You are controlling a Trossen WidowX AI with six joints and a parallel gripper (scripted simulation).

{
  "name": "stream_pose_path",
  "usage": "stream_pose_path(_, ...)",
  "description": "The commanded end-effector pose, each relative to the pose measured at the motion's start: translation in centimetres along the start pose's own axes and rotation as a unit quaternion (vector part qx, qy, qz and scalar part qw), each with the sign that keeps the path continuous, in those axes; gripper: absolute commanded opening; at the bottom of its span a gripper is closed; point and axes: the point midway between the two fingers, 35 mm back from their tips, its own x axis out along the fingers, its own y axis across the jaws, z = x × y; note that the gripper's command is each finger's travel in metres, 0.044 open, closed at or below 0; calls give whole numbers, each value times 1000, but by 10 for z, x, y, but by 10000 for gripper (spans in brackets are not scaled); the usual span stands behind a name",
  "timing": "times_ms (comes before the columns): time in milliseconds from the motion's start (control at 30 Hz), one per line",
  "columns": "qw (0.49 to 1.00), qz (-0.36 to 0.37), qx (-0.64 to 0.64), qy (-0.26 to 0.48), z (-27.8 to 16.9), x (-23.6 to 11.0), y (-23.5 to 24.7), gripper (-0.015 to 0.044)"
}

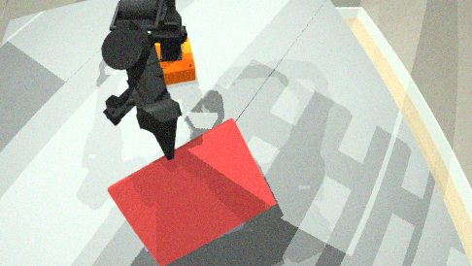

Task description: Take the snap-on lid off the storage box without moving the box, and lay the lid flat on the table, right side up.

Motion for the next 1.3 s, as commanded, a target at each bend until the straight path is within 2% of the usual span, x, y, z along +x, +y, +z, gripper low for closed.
stream_pose_path(0, 1000, 6, 1, 0, 0, -5, 8, 0)
stream_pose_path(467, 1000, 6, 1, 0, -2, -13, 15, 0)
stream_pose_path(1267, 1000, 6, 3, 2, -51, -12, 11, 0)
